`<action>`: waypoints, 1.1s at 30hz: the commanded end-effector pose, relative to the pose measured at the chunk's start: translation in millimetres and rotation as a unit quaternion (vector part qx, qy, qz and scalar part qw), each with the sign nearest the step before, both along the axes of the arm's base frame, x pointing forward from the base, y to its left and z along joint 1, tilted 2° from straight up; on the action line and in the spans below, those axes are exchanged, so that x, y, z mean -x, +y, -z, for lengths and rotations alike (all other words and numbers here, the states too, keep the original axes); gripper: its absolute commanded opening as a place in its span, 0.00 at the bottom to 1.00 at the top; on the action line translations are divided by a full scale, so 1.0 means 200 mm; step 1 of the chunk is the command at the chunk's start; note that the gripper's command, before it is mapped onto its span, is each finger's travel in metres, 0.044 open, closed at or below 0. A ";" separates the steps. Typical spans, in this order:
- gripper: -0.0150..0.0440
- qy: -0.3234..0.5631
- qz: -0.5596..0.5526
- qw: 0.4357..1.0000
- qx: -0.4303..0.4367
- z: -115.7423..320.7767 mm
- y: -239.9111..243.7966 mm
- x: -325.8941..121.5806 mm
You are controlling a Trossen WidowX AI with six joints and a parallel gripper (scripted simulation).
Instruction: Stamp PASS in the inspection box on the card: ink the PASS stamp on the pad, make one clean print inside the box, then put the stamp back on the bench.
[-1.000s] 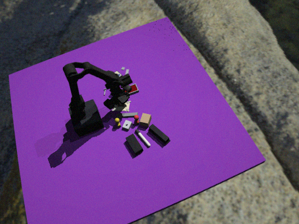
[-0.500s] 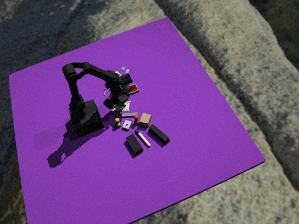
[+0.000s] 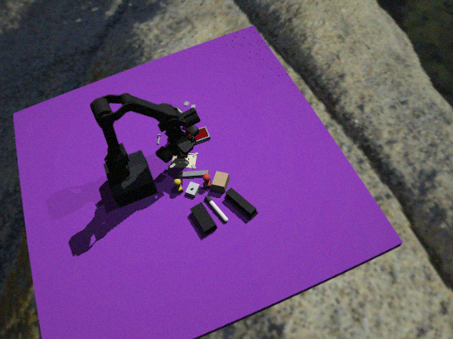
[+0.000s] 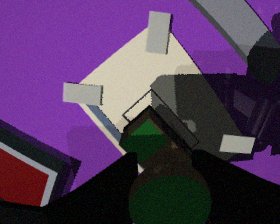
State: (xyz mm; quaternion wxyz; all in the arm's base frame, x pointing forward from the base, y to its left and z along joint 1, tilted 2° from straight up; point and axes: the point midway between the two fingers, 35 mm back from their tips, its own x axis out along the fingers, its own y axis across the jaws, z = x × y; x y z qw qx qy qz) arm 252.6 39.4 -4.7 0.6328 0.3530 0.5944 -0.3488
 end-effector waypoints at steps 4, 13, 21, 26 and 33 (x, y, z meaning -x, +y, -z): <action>0.25 -0.001 0.001 1.000 0.000 -0.06 0.00 0.00; 0.25 -0.001 0.001 1.000 0.000 -0.13 0.00 0.00; 0.25 -0.001 0.001 1.000 0.000 -0.19 0.00 0.01; 0.25 -0.001 0.001 1.000 0.000 -0.23 0.00 0.01; 0.25 -0.002 0.001 1.000 0.000 -0.26 0.00 -0.08</action>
